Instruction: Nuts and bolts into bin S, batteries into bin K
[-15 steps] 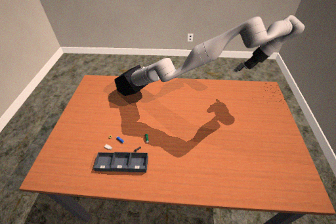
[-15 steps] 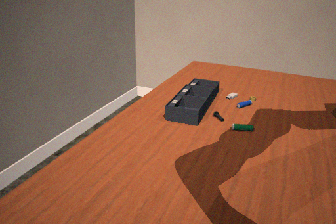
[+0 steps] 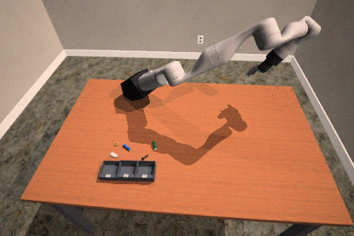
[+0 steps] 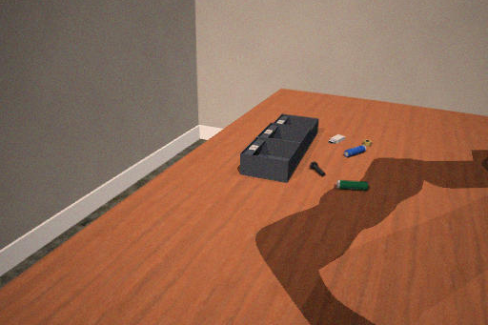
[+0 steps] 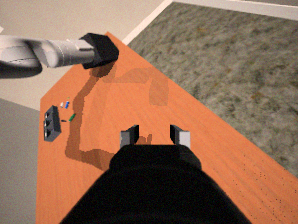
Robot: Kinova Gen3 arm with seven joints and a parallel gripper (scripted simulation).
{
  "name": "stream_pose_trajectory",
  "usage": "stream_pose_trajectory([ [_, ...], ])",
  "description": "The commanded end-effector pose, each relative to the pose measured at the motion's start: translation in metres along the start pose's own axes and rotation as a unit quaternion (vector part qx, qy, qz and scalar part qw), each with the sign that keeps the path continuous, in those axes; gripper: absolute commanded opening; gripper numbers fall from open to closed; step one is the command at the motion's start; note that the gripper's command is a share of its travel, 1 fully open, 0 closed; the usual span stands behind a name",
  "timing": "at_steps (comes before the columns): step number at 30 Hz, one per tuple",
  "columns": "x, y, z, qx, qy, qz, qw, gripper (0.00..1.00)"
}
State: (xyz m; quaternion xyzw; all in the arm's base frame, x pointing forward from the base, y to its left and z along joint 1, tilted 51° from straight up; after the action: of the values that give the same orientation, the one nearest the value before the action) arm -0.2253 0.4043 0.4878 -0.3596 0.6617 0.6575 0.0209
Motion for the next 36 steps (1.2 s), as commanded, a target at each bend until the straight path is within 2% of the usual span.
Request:
stream_pose_trajectory([
  [1, 0.000, 0.001, 0.000, -0.001, 0.000, 0.000, 1.000, 1.00],
  [2, 0.000, 0.001, 0.000, -0.001, 0.000, 0.000, 1.000, 1.00],
  [3, 0.001, -0.003, -0.010, -0.015, -0.020, -0.002, 1.000, 0.31],
  [5, -0.015, -0.016, -0.003, 0.018, 0.003, 0.020, 1.000, 0.31],
  [8, -0.023, -0.025, -0.002, 0.018, 0.003, 0.020, 1.000, 0.31],
  [9, -0.031, -0.032, -0.001, 0.034, 0.010, 0.037, 0.999, 0.31],
  [10, -0.037, -0.039, -0.003, 0.039, 0.013, 0.043, 0.998, 0.31],
  [12, -0.046, -0.050, -0.007, 0.039, 0.013, 0.043, 0.998, 0.31],
  [14, -0.046, -0.050, -0.007, 0.039, 0.013, 0.043, 0.998, 0.31],
  [15, -0.055, -0.057, -0.007, 0.054, 0.020, 0.062, 0.996, 0.31],
  [16, -0.060, -0.064, -0.009, 0.058, 0.022, 0.068, 0.996, 0.31],
  [20, -0.069, -0.075, -0.015, 0.058, 0.022, 0.068, 0.996, 0.31],
  [21, -0.077, -0.082, -0.016, 0.070, 0.028, 0.088, 0.993, 0.31],
  [22, -0.082, -0.089, -0.019, 0.074, 0.029, 0.094, 0.992, 0.31],
  [24, -0.090, -0.099, -0.025, 0.074, 0.029, 0.094, 0.992, 0.31],
  [26, -0.090, -0.099, -0.025, 0.074, 0.029, 0.094, 0.992, 0.31],
  [27, -0.098, -0.106, -0.027, 0.083, 0.034, 0.117, 0.989, 0.31],
  [28, -0.103, -0.113, -0.030, 0.086, 0.036, 0.123, 0.988, 0.31],
  [30, -0.110, -0.122, -0.037, 0.086, 0.036, 0.123, 0.988, 0.31],
  [32, -0.110, -0.122, -0.037, 0.086, 0.036, 0.123, 0.988, 0.31],
  [33, -0.118, -0.130, -0.040, 0.093, 0.040, 0.146, 0.984, 0.31],
  [34, -0.123, -0.136, -0.044, 0.095, 0.041, 0.152, 0.983, 0.31],
  [36, -0.123, -0.136, -0.044, 0.095, 0.041, 0.152, 0.983, 0.31],
])
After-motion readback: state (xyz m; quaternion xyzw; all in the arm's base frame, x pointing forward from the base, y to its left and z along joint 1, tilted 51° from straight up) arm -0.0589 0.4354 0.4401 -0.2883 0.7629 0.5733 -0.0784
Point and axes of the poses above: the point where the finger pads meet when closed, its own y axis back along the fingers, its own z axis across the jaws, x = y × z, the point moved 10 cm from there along y, back along the fingers, and after that the axes turned 11 degrees about -y, right-handed, at the moved point
